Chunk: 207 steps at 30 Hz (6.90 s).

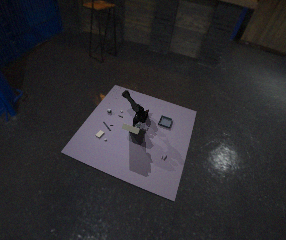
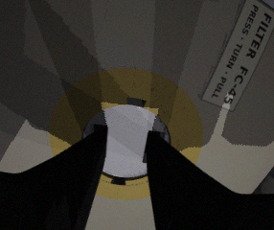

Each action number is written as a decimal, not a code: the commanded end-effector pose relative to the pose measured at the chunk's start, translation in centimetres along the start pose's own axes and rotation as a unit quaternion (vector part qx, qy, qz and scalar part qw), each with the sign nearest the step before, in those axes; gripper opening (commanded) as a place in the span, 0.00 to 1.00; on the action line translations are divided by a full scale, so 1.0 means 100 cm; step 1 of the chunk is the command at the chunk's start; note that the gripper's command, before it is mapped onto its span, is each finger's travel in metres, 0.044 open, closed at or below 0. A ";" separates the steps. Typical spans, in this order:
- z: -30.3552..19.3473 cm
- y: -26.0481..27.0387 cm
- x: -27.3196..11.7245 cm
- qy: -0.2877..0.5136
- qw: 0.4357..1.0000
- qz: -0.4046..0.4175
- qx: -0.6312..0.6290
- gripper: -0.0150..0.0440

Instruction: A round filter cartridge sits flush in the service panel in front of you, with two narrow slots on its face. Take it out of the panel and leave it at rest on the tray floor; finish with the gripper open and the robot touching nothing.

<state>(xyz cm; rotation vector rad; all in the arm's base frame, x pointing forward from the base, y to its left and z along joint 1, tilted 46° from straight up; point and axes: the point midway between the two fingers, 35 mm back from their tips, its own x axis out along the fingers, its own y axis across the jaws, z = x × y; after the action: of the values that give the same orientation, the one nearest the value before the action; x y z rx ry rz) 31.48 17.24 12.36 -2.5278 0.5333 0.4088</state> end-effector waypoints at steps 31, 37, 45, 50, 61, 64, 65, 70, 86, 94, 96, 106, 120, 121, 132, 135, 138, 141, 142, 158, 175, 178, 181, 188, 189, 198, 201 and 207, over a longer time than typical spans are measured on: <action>0.000 0.001 0.007 -0.003 0.980 0.004 0.201 0.25; 0.000 0.001 0.008 -0.003 0.953 0.004 0.302 0.25; 0.000 0.001 0.008 -0.002 0.902 0.004 0.431 0.25; 0.000 0.001 0.008 -0.002 0.861 0.005 0.508 0.25; 0.000 0.001 0.008 -0.001 0.748 0.005 0.663 0.25; 0.000 0.001 0.007 -0.001 0.713 0.005 0.701 0.25; 0.000 0.001 0.007 -0.001 0.700 0.005 0.714 0.25; 0.000 0.001 0.007 0.000 0.636 0.005 0.772 0.25; 0.006 0.000 -0.034 0.000 0.649 0.015 0.760 0.25; 0.002 0.001 -0.069 0.000 0.668 0.009 0.744 0.25; 0.001 0.001 -0.071 -0.001 0.670 0.007 0.742 0.25; 0.002 0.006 -0.071 -0.001 0.670 0.007 0.742 0.25; 0.012 0.051 -0.065 -0.001 0.670 0.008 0.742 0.25; 0.013 0.055 -0.065 0.000 0.670 0.008 0.742 0.25; 0.017 0.071 -0.063 -0.001 0.675 0.011 0.738 0.34; 0.017 0.071 -0.063 -0.001 0.675 0.011 0.738 0.44; 0.017 0.071 -0.063 -0.001 0.675 0.011 0.738 0.44; 0.017 0.071 -0.063 -0.001 0.675 0.011 0.738 0.44; 0.017 0.071 -0.063 -0.001 0.675 0.011 0.738 0.44; 0.001 0.003 -0.071 -0.001 0.670 0.007 0.742 0.44; -0.008 -0.050 -0.113 -0.002 0.664 0.013 0.748 0.96; 0.004 -0.013 -0.096 0.035 0.654 0.070 0.752 0.82; 0.013 0.037 -0.080 0.099 0.632 0.142 0.756 0.77; 0.016 0.063 -0.076 0.136 0.616 0.175 0.756 0.77; 0.016 0.063 -0.076 0.136 0.616 0.175 0.756 0.77; 0.018 0.068 -0.065 0.136 0.616 0.176 0.756 0.77; 0.018 0.069 -0.060 0.135 0.616 0.176 0.756 0.77; 0.019 0.073 -0.052 0.135 0.616 0.176 0.756 0.77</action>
<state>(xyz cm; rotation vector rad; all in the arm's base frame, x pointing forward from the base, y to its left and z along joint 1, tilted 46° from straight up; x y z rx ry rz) 23.08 14.51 10.11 -0.7652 0.9258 -0.2910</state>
